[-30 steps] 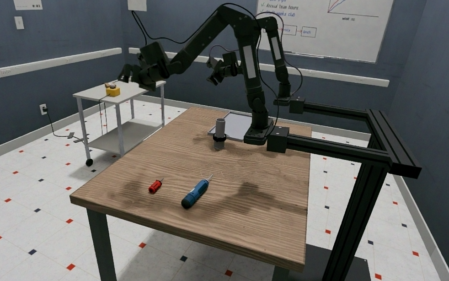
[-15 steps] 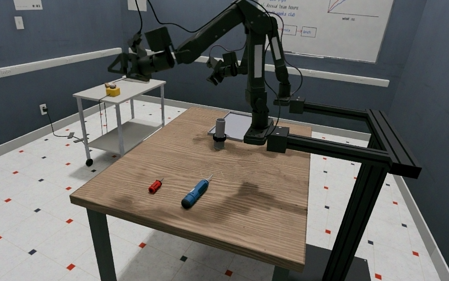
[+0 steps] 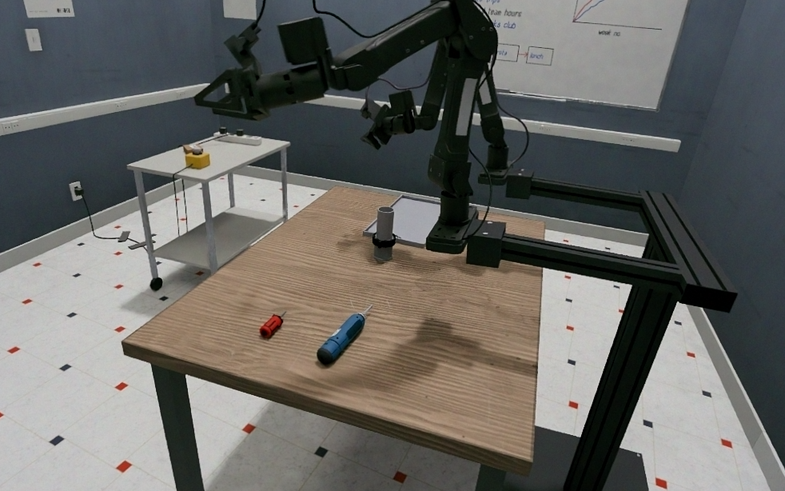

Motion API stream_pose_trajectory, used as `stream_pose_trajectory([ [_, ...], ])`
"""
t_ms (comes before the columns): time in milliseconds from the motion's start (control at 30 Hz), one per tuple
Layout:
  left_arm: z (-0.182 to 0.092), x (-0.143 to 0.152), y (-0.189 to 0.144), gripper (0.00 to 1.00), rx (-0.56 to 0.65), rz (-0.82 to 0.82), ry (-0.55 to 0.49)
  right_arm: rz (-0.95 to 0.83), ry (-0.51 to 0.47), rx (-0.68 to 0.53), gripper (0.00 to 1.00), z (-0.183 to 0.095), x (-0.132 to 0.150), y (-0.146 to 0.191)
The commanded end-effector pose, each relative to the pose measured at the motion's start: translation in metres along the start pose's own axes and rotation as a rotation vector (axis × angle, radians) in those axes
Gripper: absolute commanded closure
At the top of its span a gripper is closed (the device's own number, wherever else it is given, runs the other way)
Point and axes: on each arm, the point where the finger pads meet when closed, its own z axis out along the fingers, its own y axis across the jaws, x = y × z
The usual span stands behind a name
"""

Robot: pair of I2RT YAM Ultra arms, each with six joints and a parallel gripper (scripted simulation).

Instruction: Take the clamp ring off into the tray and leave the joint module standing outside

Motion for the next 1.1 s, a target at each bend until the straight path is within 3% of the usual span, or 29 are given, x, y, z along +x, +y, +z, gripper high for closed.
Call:
stream_pose_trajectory([
  [0, -0.038, -0.025, 0.055, 0.00, -0.168, -0.086, -0.011, 0.012, -0.012, 0.007, 0.00, 0.000, -0.005, -0.002],
  [167, -0.076, -0.030, 0.109, 0.00, -0.342, -0.174, -0.009, 0.012, -0.012, 0.007, 0.00, 0.000, -0.005, -0.002],
  [333, -0.066, -0.016, 0.108, 0.00, -0.332, -0.184, 0.024, 0.012, -0.012, 0.007, 0.00, 0.000, -0.005, -0.002],
  [467, -0.114, -0.014, 0.130, 0.00, -0.470, -0.250, 0.006, 0.012, -0.012, 0.007, 0.00, 0.000, -0.005, -0.002],
  [533, -0.139, -0.036, 0.150, 0.00, -0.550, -0.267, -0.046, 0.012, -0.012, 0.007, 0.00, 0.000, -0.005, -0.002],
  [733, -0.202, -0.042, 0.190, 0.00, -0.758, -0.359, -0.084, 0.012, -0.012, 0.007, 0.00, 0.000, -0.005, -0.002],
  [833, -0.192, -0.029, 0.194, 0.00, -0.752, -0.372, -0.050, 0.012, -0.012, 0.007, 0.00, 0.000, -0.005, -0.002],
  [1067, -0.190, -0.032, 0.191, 0.00, -0.742, -0.370, -0.056, 0.012, -0.012, 0.007, 0.00, 0.000, -0.005, -0.002],
])
